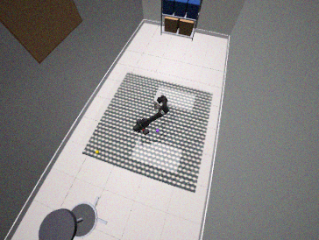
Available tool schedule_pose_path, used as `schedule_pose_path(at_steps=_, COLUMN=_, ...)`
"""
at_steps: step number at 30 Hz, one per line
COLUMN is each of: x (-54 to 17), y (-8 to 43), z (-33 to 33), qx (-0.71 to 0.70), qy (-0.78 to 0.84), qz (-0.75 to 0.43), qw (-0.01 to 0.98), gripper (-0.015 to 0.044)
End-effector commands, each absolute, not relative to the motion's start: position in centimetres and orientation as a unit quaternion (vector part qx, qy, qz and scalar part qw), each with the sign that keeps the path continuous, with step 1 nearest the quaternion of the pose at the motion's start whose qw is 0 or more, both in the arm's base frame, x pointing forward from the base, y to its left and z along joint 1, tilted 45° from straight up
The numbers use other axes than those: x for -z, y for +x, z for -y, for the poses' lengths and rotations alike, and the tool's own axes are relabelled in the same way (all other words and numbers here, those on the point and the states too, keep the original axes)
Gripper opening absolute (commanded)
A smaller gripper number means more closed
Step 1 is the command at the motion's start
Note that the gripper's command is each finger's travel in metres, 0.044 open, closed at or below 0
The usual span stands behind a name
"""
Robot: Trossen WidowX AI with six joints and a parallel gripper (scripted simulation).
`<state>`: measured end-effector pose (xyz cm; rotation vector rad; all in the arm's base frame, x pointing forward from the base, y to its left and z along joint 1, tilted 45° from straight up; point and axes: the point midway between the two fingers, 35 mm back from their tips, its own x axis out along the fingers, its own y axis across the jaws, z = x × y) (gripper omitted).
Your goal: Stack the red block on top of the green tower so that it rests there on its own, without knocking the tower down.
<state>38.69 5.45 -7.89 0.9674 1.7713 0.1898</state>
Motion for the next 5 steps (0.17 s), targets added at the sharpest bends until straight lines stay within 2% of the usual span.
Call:
schedule_pose_path(at_steps=1, x=7.89, y=38.67, z=-5.47, qx=-0.08, qy=0.405, qz=-0.742, qw=0.529, gripper=0.044)
schedule_pose_path(at_steps=5, x=7.89, y=38.67, z=-5.47, qx=-0.08, qy=0.405, qz=-0.742, qw=0.529, gripper=0.044)
